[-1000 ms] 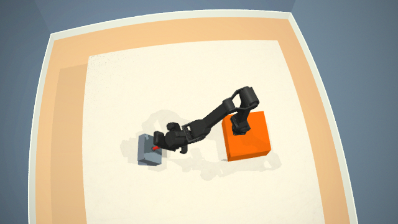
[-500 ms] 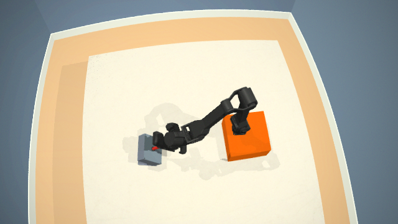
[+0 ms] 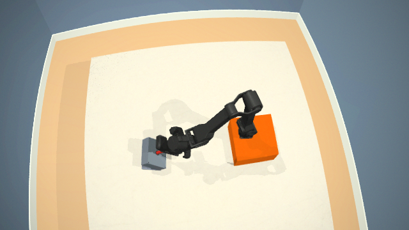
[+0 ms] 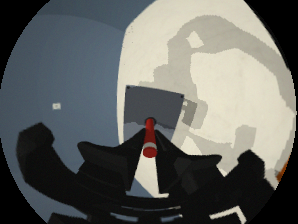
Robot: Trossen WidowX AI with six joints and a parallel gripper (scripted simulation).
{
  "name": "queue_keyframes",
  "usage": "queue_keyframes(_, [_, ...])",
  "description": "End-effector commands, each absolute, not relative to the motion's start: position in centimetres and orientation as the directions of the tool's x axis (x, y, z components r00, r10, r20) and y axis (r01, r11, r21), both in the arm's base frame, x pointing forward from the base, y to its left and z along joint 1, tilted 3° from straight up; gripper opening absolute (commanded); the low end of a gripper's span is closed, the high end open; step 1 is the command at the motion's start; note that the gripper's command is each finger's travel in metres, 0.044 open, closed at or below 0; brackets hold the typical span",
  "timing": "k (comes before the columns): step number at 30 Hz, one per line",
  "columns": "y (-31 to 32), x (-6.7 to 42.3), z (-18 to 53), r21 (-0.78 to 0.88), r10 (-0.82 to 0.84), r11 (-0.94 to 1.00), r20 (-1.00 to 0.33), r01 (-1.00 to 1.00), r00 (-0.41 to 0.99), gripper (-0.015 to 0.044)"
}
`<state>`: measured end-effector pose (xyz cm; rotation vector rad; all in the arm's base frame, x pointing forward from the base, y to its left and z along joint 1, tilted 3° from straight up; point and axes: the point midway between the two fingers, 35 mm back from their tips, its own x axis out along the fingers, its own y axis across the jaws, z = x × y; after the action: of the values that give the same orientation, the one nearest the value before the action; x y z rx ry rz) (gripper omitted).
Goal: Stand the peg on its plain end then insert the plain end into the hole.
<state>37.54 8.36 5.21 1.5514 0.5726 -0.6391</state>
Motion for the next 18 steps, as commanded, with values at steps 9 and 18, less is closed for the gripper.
queue_keyframes(9, [8.47, 38.05, 4.69, 0.715, -0.009, -0.069, -0.697, 0.695, 0.717, 0.0000])
queue_keyframes(18, [8.48, 38.40, 4.37, 0.716, -0.009, -0.069, -0.697, 0.695, 0.717, 0.0000])
